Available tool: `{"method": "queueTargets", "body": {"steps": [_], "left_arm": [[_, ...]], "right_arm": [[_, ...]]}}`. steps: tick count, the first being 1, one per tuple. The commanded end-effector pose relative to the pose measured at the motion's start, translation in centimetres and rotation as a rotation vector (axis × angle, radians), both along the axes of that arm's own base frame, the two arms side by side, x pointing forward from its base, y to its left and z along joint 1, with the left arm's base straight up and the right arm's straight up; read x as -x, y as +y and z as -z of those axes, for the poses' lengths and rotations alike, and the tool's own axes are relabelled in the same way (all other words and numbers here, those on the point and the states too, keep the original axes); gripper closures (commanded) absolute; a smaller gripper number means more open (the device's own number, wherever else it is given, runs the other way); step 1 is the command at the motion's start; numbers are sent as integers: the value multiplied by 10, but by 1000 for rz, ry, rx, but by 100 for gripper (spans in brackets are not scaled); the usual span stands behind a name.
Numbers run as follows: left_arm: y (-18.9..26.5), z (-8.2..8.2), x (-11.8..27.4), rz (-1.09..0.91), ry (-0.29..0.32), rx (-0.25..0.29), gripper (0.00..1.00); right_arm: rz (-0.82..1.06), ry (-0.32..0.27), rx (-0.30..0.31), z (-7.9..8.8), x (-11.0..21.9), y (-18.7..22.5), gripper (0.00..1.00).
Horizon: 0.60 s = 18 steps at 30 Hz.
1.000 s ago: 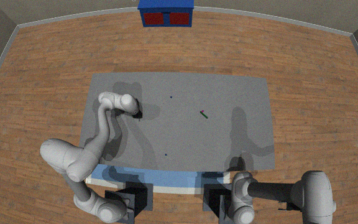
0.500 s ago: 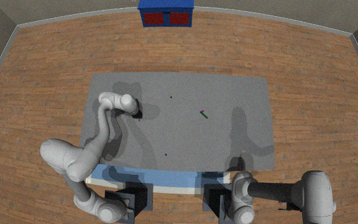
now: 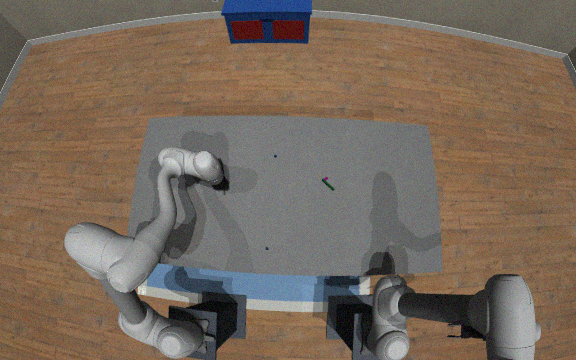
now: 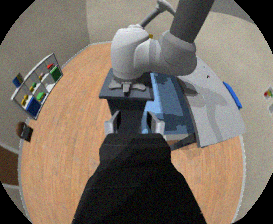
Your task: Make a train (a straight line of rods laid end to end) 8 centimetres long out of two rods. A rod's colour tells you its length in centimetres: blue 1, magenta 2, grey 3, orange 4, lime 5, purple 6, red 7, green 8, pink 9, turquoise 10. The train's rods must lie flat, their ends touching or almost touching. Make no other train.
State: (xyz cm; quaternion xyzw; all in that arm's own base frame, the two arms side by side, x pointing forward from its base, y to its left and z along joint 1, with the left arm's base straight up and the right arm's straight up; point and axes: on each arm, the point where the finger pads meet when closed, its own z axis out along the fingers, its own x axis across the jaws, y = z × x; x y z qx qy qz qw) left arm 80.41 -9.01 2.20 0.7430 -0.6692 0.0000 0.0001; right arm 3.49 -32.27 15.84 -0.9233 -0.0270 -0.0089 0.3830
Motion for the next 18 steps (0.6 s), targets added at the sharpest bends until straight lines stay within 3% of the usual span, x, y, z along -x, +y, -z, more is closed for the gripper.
{"method": "queueTargets", "body": {"steps": [1, 3, 4, 18], "left_arm": [[0, -1, 0, 0, -1, 0, 52], [0, -1, 0, 0, -1, 0, 52], [0, -1, 0, 0, -1, 0, 46], [0, -3, 0, 0, -1, 0, 46]], "right_arm": [[0, 0, 1, 0, 0, 0, 0], [0, 0, 1, 0, 0, 0, 0], [0, 0, 1, 0, 0, 0, 0], [0, 0, 1, 0, 0, 0, 0]]}}
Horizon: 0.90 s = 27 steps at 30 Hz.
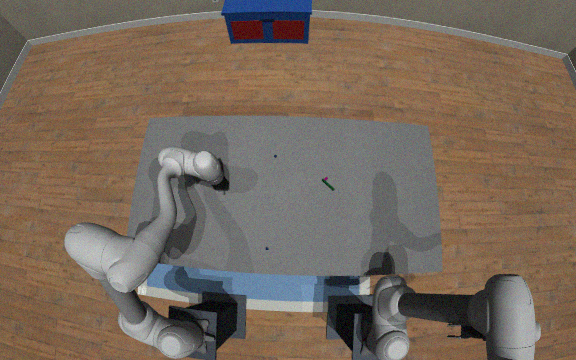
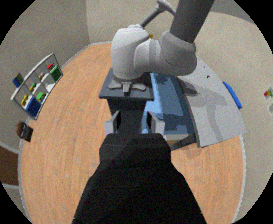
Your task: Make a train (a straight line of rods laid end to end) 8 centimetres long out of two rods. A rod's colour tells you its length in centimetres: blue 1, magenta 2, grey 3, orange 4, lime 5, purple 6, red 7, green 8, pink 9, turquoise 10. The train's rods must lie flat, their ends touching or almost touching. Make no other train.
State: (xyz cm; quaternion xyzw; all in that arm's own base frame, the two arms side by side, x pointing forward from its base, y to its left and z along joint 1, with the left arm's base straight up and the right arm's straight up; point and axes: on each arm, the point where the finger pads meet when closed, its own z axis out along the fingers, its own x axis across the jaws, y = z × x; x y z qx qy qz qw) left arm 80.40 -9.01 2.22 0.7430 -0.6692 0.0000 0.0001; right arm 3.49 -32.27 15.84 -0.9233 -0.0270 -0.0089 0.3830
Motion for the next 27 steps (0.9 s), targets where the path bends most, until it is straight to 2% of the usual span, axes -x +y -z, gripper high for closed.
{"method": "queueTargets", "body": {"steps": [1, 5, 13, 15, 21, 27], "left_arm": [[0, -4, 0, 0, -1, 0, 46], [0, -14, 0, 0, -1, 0, 46], [0, -55, 0, 0, -1, 0, 46], [0, -55, 0, 0, -1, 0, 46], [0, -82, 0, 0, -1, 0, 46], [0, -91, 0, 0, -1, 0, 46]], "right_arm": [[0, 0, 1, 0, 0, 0, 0], [0, 0, 1, 0, 0, 0, 0], [0, 0, 1, 0, 0, 0, 0], [0, 0, 1, 0, 0, 0, 0], [0, 0, 1, 0, 0, 0, 0], [0, 0, 1, 0, 0, 0, 0]]}}
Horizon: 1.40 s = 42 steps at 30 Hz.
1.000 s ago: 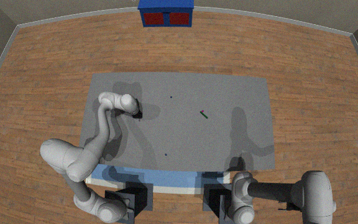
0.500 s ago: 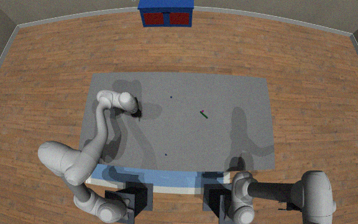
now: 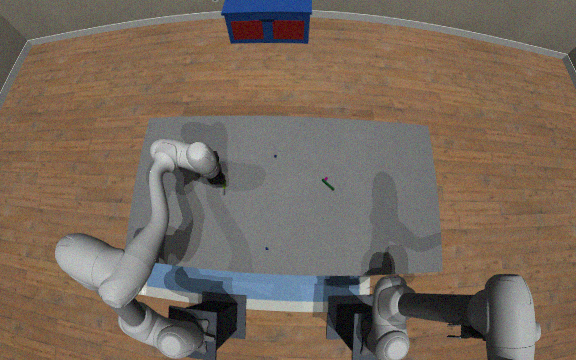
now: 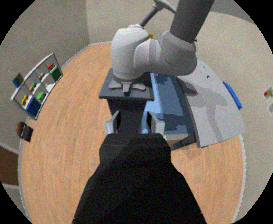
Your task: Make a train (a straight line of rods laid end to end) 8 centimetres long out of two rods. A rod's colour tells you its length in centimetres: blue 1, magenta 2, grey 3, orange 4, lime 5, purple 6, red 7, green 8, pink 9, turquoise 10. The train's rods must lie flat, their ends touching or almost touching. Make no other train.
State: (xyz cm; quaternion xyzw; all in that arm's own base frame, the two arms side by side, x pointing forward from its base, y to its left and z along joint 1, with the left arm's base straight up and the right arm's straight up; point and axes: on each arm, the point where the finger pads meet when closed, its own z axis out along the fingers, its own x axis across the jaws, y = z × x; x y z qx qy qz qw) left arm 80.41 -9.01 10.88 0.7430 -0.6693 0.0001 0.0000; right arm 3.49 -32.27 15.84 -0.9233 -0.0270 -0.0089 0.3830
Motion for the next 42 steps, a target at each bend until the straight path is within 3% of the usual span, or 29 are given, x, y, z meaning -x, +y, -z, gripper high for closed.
{"method": "queueTargets", "body": {"steps": [1, 2, 27, 32, 37, 39, 42], "left_arm": [[0, -4, 0, 0, -1, 0, 46], [0, -4, 0, 0, -1, 0, 0], [0, -6, 0, 0, -1, 0, 0], [0, -19, 0, 0, -1, 0, 0], [0, -43, 0, 0, -1, 0, 0], [0, -43, 0, 0, -1, 0, 0], [0, -59, 0, 0, -1, 0, 0]], "right_arm": [[0, 0, 1, 0, 0, 0, 0], [0, 0, 1, 0, 0, 0, 0], [0, 0, 1, 0, 0, 0, 0], [0, 0, 1, 0, 0, 0, 0], [0, 0, 1, 0, 0, 0, 0], [0, 0, 1, 0, 0, 0, 0], [0, 0, 1, 0, 0, 0, 0]]}}
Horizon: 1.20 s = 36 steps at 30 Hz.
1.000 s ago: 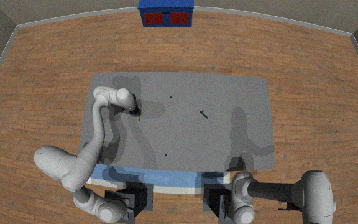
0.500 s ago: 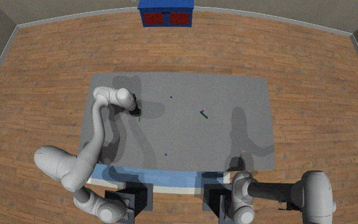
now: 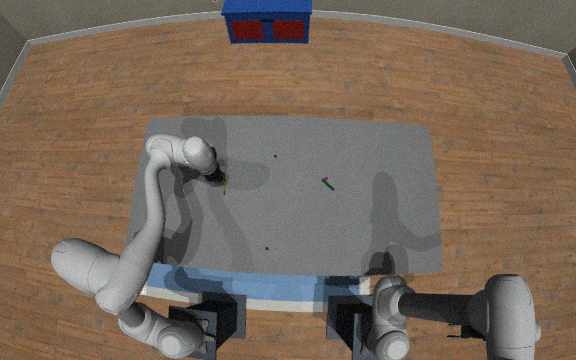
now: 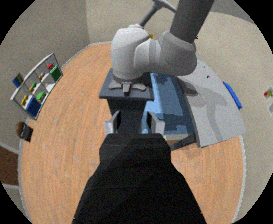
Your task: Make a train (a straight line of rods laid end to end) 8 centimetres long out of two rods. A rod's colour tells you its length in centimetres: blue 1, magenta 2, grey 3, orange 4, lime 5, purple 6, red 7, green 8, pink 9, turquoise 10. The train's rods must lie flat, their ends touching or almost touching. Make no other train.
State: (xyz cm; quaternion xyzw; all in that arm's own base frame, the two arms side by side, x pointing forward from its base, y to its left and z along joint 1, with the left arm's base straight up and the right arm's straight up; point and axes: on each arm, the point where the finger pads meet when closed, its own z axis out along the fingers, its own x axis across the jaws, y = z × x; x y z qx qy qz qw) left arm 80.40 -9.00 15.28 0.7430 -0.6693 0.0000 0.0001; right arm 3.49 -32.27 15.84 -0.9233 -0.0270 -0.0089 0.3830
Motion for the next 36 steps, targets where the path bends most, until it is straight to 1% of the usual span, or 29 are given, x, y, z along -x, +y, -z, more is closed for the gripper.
{"method": "queueTargets", "body": {"steps": [1, 6, 10, 36], "left_arm": [[0, -20, 0, 0, -1, 0, 0], [0, -40, 0, 0, -1, 0, 0], [0, -47, 0, 0, -1, 0, 0], [0, -48, 0, 0, -1, 0, 0]], "right_arm": [[0, 0, 1, 0, 0, 0, 0], [0, 0, 1, 0, 0, 0, 0], [0, 0, 1, 0, 0, 0, 0], [0, 0, 1, 0, 0, 0, 0]]}}
